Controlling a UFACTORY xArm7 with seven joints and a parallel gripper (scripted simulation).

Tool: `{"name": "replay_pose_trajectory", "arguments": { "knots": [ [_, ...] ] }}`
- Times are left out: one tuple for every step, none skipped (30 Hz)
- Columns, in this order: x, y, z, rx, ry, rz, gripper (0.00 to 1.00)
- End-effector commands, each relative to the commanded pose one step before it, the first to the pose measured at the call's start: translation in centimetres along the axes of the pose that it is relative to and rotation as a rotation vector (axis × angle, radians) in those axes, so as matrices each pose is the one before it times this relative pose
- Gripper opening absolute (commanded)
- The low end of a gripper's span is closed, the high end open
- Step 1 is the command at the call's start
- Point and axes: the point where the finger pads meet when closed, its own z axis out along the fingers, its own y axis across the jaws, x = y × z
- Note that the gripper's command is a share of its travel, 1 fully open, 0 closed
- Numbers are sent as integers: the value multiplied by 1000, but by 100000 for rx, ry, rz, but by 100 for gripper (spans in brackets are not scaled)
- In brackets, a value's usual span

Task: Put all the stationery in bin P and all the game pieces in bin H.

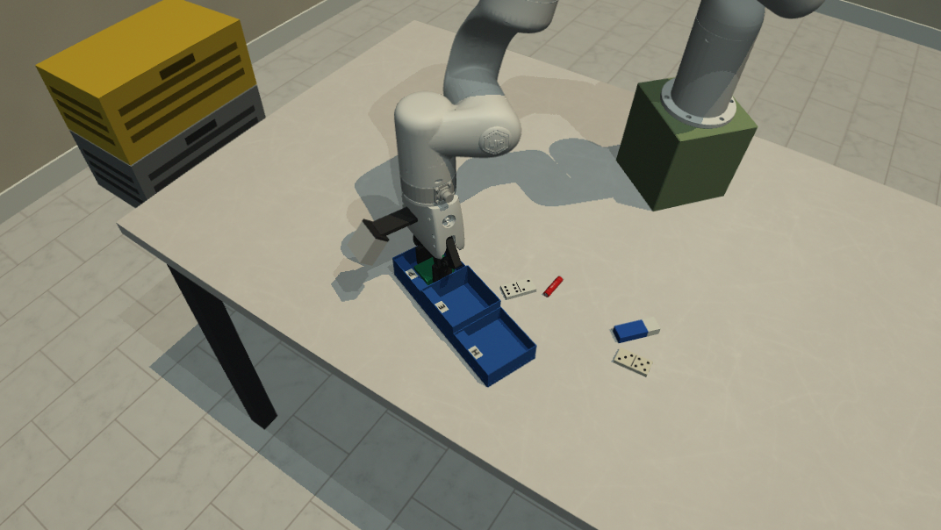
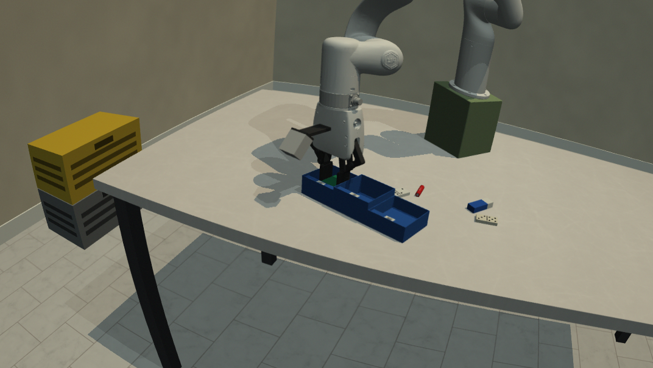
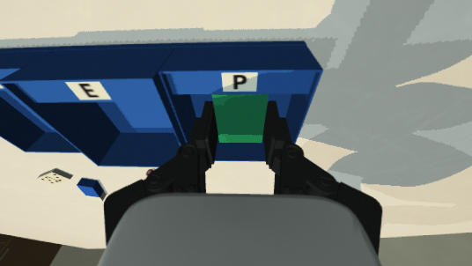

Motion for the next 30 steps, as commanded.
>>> {"name": "replay_pose_trajectory", "arguments": {
  "knots": [
    [186, 45, -113, -84, 380, 8, 0],
    [-2, -1, 1, 0, 0, 0, 0],
    [-4, -1, 0, 0, 0, 0, 0],
    [-4, -1, 0, 0, 0, 0, 0],
    [-4, -1, 0, 0, 0, 0, 0],
    [-4, -1, 0, 0, 0, 0, 0],
    [0, 0, 0, 0, 0, 0, 47],
    [0, 0, 0, 0, 0, 0, 47],
    [0, 0, 0, 0, 0, 0, 47],
    [0, 0, 0, 0, 0, 0, 47],
    [6, 1, -5, -2, 8, 0, 47],
    [-2, 0, 1, 0, -1, 0, 47],
    [1, 0, -1, -1, 2, 0, 47],
    [2, 1, -1, -1, 4, 0, 47],
    [-7, -1, 6, 3, -13, 0, 47],
    [0, 0, 0, 0, 0, 0, 47],
    [0, 0, 0, 0, 0, 0, 47],
    [0, 0, 0, 0, 0, 0, 47],
    [7, 1, -5, -3, 13, 0, 47],
    [-2, 0, 2, 1, -5, 0, 47],
    [-2, 0, 1, 1, -3, 0, 47],
    [0, 0, 0, 0, -1, 0, 47],
    [1, 0, 0, 0, 1, 0, 47],
    [1, 0, 0, 0, 1, 0, 47],
    [-2, 0, -126, 2, -7, 0, 47],
    [2, 1, -129, 0, 1, 0, 47],
    [-2, -1, -142, 0, -1, 0, 47],
    [0, 0, -133, 0, 0, 0, 47],
    [0, 0, -133, 0, 0, 0, 47],
    [0, 0, -133, 0, 0, 0, 47]
  ]
}}
